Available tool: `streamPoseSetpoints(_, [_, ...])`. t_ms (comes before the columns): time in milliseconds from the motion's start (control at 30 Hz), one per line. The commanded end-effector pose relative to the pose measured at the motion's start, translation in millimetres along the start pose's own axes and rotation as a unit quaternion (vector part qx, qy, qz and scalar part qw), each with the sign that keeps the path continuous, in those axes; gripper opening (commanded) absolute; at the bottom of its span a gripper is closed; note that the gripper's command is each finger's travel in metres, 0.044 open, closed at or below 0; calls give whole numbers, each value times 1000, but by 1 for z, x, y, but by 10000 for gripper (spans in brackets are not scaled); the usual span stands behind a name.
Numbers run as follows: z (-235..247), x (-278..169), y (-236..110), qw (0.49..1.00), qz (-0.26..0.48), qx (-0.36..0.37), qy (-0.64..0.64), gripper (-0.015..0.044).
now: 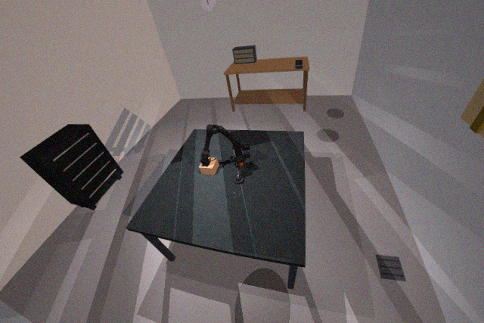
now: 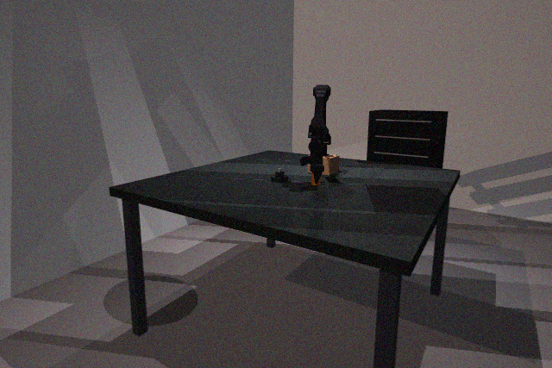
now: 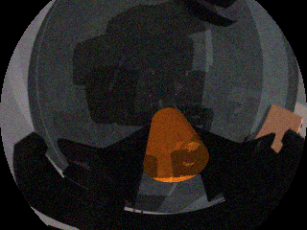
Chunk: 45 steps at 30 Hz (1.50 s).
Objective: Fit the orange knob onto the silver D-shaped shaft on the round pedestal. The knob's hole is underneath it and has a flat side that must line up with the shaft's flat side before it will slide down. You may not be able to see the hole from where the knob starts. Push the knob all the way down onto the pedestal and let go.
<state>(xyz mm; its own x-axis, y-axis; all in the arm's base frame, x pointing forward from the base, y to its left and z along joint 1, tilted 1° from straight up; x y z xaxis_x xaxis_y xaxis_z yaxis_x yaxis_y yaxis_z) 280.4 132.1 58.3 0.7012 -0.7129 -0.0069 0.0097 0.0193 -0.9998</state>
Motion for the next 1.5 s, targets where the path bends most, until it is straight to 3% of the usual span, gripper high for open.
streamPoseSetpoints(0, [0, 0, 0, 1000, 0, 0, 0, 240])
streamPoseSetpoints(467, [0, 0, 0, 1000, 0, 0, 0, 240])
streamPoseSetpoints(733, [1, -1, -81, 1000, -2, -1, 3, 440])
streamPoseSetpoints(1467, [1, 1, -57, 1000, -2, -1, 3, 440])
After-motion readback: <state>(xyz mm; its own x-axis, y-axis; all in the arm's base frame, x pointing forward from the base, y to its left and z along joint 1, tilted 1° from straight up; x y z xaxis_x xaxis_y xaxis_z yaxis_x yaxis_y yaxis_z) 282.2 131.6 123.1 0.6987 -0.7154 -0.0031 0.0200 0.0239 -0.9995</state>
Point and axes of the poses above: the point midway between the two fingers, 35 mm back from their tips, its own y axis out along the fingers, its own z axis across the jaws, x = y × z, the point moved 10 cm from there along -y, back along the fingers, and after that the axes turned 12 degrees about -y, right-handed, at the moved point
